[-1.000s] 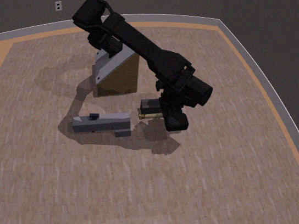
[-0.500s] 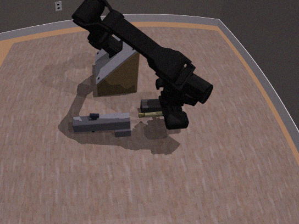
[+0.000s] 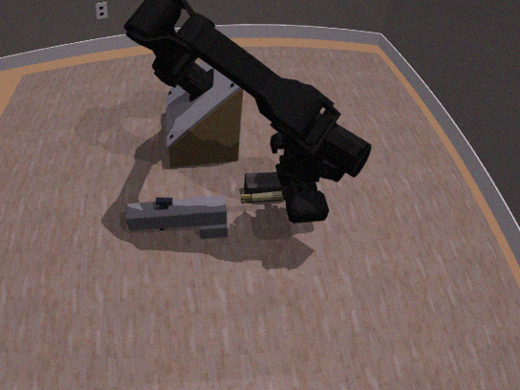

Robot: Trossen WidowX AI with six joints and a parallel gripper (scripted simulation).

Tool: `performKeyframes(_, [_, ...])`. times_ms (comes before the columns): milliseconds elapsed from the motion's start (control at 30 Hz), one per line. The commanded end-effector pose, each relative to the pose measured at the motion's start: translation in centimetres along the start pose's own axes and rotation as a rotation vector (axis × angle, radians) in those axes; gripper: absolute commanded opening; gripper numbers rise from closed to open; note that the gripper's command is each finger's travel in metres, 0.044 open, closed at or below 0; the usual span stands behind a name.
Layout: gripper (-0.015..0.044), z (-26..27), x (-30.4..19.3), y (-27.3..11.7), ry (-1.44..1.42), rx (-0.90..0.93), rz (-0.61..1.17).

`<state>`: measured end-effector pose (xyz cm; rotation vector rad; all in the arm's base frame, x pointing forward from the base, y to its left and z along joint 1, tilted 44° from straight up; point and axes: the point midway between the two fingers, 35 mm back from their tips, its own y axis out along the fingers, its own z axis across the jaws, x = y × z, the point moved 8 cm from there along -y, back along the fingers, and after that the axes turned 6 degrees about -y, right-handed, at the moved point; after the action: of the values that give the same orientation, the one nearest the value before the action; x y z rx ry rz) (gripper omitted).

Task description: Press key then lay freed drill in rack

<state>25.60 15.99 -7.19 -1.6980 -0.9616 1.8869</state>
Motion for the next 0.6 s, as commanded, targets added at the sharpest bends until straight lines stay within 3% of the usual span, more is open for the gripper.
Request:
performKeyframes(0, [0.0, -0.03, -0.03, -0.33, 0.004, 0.0, -0.003])
performKeyframes(567, [0.0, -0.06, -0.09, -1.11, 0.004, 0.0, -0.003])
